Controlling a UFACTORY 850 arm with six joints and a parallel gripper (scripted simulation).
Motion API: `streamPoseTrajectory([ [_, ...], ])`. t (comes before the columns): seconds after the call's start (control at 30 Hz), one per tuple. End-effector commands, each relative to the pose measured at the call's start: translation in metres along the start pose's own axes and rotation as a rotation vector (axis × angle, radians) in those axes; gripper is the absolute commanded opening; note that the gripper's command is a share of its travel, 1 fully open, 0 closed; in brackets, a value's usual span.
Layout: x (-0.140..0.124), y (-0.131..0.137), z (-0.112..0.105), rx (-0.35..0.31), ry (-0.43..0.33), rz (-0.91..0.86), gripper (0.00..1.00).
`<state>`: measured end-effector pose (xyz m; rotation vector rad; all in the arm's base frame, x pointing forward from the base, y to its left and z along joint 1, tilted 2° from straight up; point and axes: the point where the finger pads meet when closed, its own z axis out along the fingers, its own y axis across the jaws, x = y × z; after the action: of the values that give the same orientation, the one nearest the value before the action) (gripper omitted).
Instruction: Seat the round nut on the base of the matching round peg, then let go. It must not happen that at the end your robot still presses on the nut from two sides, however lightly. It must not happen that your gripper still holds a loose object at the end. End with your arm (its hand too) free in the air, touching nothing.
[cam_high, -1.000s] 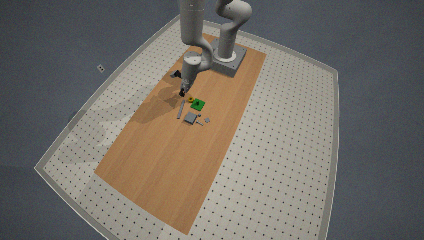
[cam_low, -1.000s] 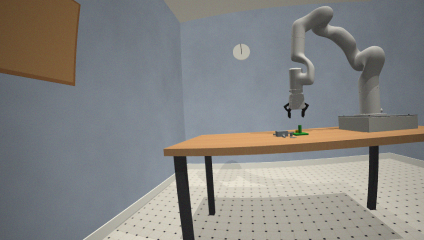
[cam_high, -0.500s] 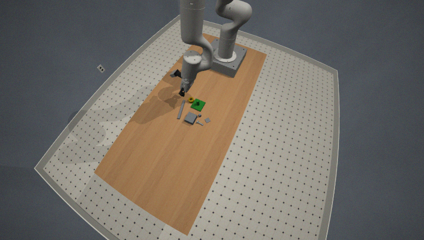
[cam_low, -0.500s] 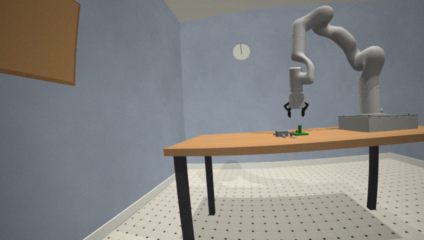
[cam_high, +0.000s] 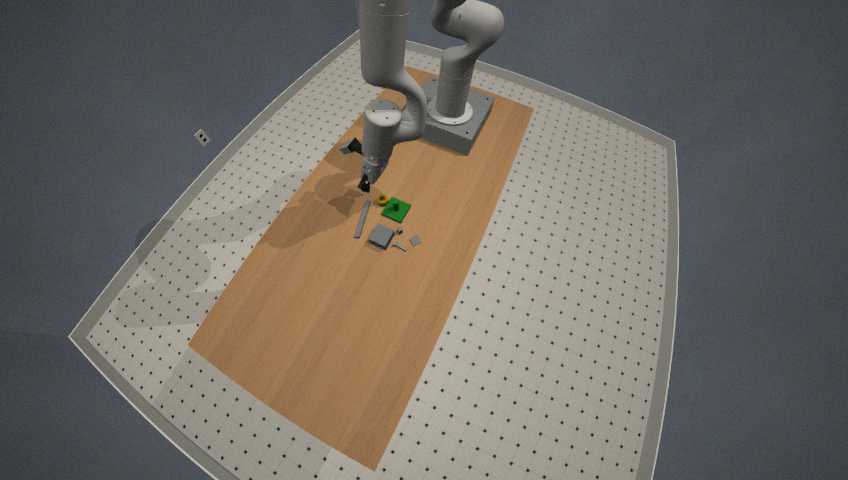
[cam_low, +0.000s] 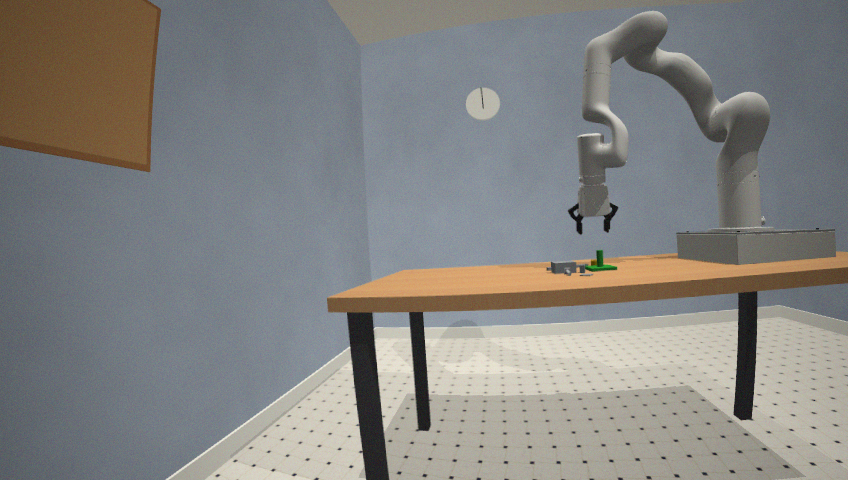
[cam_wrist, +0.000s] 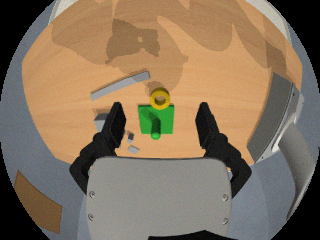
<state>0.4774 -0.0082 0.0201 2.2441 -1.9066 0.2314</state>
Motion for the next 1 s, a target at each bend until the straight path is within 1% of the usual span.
streamPoseTrajectory([
  [0.0, -0.001, 0.001, -0.004, -0.012, -0.022, 0.0, 1.0],
  [0.1, -0.002, 0.003, -0.006, -0.018, -0.039, 0.0, 1.0],
  [0.3, -0.008, 0.005, -0.016, -0.03, -0.106, -0.001, 1.0],
  [0.53, -0.015, 0.002, -0.029, -0.018, -0.189, -0.002, 1.0],
  [0.6, -0.015, 0.002, -0.029, -0.018, -0.189, -0.002, 1.0],
  [0.77, -0.018, -0.002, -0.037, -0.001, -0.231, -0.001, 1.0],
  [0.97, -0.02, -0.005, -0.041, 0.011, -0.252, -0.001, 1.0],
])
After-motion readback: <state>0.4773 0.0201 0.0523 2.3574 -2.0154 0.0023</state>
